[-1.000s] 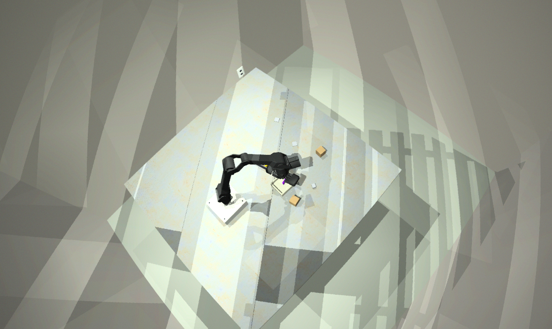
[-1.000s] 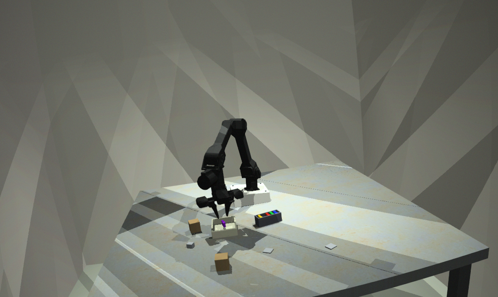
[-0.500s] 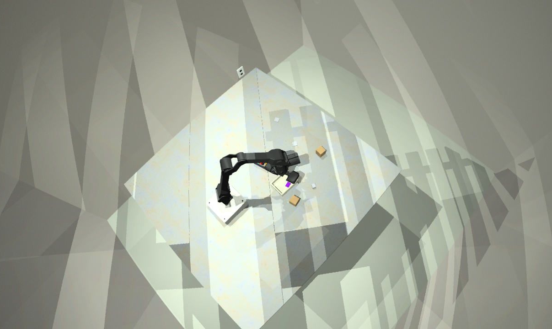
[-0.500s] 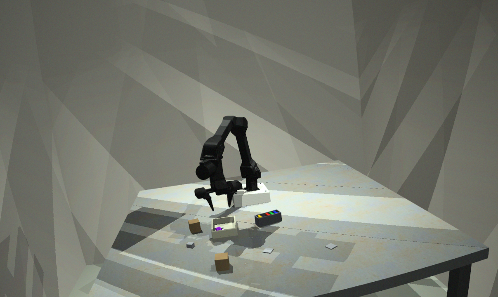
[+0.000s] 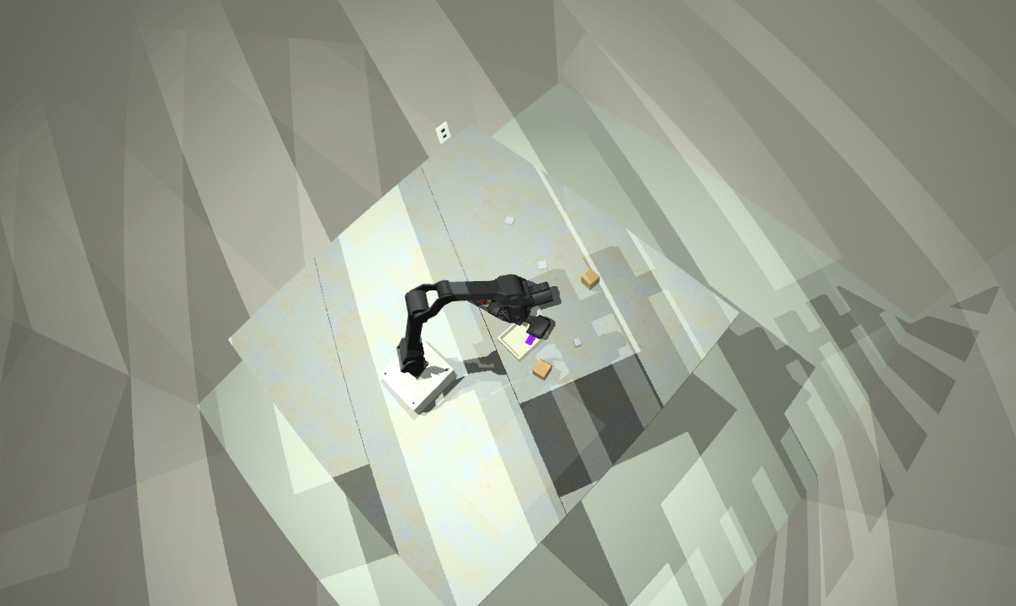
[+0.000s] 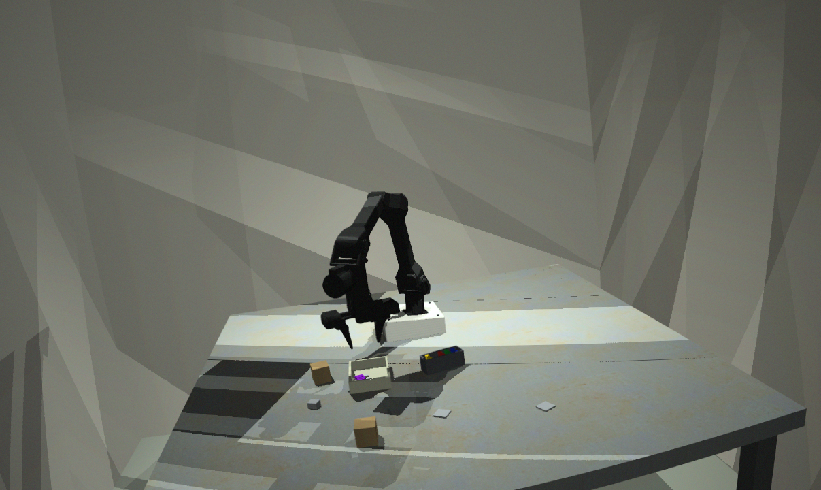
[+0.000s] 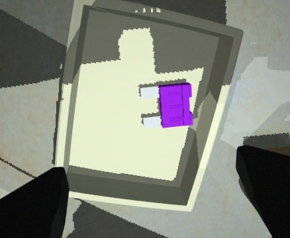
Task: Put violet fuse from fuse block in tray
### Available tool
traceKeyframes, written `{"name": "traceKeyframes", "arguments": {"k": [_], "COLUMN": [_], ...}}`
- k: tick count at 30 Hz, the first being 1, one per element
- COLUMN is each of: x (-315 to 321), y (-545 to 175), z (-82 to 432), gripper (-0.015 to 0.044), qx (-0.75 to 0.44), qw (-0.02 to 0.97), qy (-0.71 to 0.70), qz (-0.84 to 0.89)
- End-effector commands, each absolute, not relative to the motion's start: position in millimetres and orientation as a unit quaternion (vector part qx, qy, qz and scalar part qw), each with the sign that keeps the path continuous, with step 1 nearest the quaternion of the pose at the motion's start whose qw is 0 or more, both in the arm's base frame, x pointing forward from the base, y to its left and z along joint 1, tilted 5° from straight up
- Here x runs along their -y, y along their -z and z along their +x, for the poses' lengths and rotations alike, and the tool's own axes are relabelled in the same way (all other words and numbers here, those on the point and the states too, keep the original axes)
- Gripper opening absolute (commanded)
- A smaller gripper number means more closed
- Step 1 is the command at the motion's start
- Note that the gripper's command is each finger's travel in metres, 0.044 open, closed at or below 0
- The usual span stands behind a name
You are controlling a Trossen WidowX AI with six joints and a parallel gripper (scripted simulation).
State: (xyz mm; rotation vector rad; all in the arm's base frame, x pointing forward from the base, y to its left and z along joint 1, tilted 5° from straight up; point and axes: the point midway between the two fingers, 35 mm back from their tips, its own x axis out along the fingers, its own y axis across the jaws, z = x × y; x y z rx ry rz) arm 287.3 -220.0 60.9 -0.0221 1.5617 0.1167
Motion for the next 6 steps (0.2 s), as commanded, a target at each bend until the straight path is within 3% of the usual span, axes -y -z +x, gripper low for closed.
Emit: {"name": "traceKeyframes", "arguments": {"k": [1, 6], "x": [220.0, 220.0], "y": [-60.9, -60.9], "z": [287.3, 287.3], "gripper": [0.033, 0.033], "qx": [-0.703, -0.703], "qw": [0.709, 0.709], "qy": [-0.053, -0.053], "qz": [-0.01, -0.01]}}
